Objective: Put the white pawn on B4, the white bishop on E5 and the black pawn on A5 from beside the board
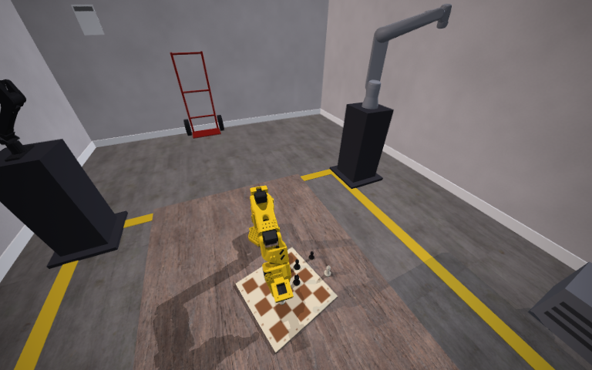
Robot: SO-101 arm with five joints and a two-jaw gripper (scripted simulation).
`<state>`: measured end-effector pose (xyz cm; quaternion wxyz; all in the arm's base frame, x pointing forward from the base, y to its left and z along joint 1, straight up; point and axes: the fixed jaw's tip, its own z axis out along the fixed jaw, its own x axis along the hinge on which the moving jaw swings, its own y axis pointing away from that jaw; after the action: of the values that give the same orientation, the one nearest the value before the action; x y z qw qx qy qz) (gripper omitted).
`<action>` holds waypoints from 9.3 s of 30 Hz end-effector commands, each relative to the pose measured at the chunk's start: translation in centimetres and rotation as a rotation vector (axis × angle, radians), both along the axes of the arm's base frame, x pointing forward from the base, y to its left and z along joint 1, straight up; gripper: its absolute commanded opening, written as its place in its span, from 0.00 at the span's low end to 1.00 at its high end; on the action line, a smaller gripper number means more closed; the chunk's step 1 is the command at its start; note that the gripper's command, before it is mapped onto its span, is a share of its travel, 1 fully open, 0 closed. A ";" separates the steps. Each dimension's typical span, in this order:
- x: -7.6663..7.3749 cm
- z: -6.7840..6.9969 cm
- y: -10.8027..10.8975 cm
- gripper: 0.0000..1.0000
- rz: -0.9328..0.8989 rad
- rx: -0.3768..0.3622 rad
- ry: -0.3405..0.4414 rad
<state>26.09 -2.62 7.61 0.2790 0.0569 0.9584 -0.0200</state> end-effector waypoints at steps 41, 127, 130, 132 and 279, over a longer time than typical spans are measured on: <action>-0.5 -2.2 -0.2 0.00 -0.008 0.002 0.016; -0.2 -4.3 -0.1 0.00 -0.005 0.002 0.016; -0.2 -4.4 -0.1 0.00 -0.005 0.002 0.016; -0.2 -4.5 -0.1 0.00 -0.005 0.002 0.016; -0.8 -1.8 0.4 0.09 0.001 0.008 0.015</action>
<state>25.00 -2.48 4.80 0.2624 0.0572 0.9631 -0.0188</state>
